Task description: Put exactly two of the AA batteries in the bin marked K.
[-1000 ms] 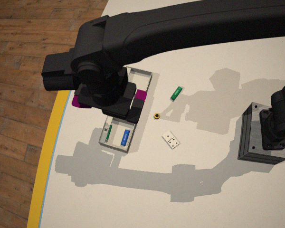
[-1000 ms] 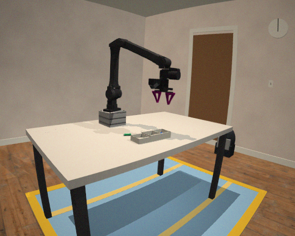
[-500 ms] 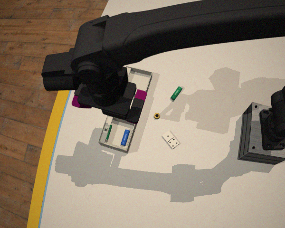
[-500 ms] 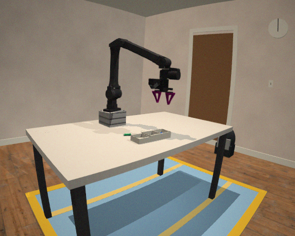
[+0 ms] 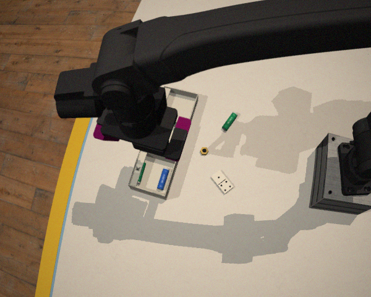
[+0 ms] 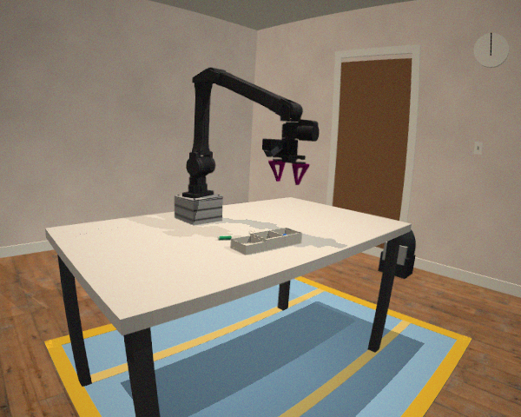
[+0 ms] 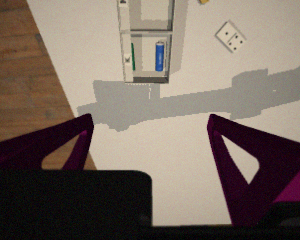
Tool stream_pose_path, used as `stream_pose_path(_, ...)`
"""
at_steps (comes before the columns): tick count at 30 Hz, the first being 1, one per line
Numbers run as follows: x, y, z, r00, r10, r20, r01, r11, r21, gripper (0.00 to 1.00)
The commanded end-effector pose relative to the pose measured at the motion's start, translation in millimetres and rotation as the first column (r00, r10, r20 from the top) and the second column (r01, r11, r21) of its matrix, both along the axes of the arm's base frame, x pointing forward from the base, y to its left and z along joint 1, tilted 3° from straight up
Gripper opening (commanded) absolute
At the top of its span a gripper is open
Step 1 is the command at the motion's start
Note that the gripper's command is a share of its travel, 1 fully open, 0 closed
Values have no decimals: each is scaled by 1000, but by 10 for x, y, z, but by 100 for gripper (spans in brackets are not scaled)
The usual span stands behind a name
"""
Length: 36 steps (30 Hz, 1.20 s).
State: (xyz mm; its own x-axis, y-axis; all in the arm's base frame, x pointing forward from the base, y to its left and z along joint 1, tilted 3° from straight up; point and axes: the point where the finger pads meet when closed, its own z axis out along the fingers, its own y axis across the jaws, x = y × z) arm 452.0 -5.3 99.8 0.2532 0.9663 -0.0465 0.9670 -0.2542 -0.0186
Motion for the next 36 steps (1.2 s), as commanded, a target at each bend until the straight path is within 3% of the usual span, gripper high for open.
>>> stream_pose_path(1, 152, 58, 81, 1000, 2, 26, -2, 1000, -2, 100)
stream_pose_path(36, 221, 59, 126, 999, 2, 42, -2, 1000, -2, 100)
